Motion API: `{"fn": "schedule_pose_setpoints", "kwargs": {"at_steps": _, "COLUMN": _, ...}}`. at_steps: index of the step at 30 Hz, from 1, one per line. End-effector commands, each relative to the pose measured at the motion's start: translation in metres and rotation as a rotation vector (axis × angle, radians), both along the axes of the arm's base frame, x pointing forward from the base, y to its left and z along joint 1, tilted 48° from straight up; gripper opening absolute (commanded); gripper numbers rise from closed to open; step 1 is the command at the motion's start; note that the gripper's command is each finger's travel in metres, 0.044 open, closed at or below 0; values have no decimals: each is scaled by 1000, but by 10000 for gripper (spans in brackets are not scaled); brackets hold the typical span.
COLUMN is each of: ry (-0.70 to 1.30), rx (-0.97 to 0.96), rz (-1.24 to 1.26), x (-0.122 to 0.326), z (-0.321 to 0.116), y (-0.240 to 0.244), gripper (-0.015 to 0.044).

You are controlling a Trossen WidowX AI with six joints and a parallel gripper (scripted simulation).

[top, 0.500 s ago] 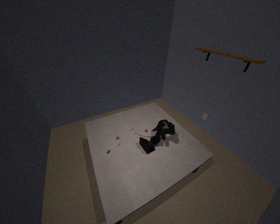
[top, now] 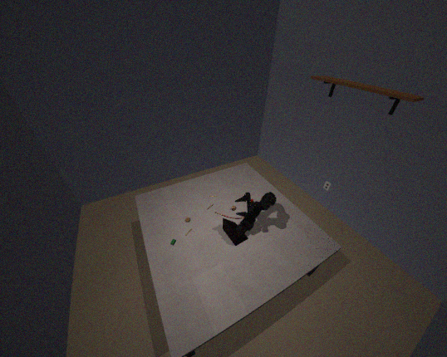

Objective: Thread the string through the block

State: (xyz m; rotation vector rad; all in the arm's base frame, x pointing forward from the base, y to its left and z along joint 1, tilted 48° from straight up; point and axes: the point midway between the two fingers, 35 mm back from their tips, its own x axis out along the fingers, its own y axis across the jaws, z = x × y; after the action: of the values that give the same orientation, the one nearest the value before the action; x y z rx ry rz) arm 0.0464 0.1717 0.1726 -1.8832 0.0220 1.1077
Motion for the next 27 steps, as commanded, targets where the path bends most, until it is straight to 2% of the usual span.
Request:
{"fn": "schedule_pose_setpoints", "kwargs": {"at_steps": 1, "ry": -34, "rx": -64, "rz": -202, "x": 37, "z": -1, "y": -3, "gripper": 440}}
{"fn": "schedule_pose_setpoints", "kwargs": {"at_steps": 13, "ry": -16, "rx": -276, "rz": -724, "x": 130, "z": -16, "y": -54, "gripper": 440}}
{"fn": "schedule_pose_setpoints", "kwargs": {"at_steps": 27, "ry": 156, "rx": -496, "rz": -1324, "x": 196, "z": -40, "y": -183, "gripper": 440}}
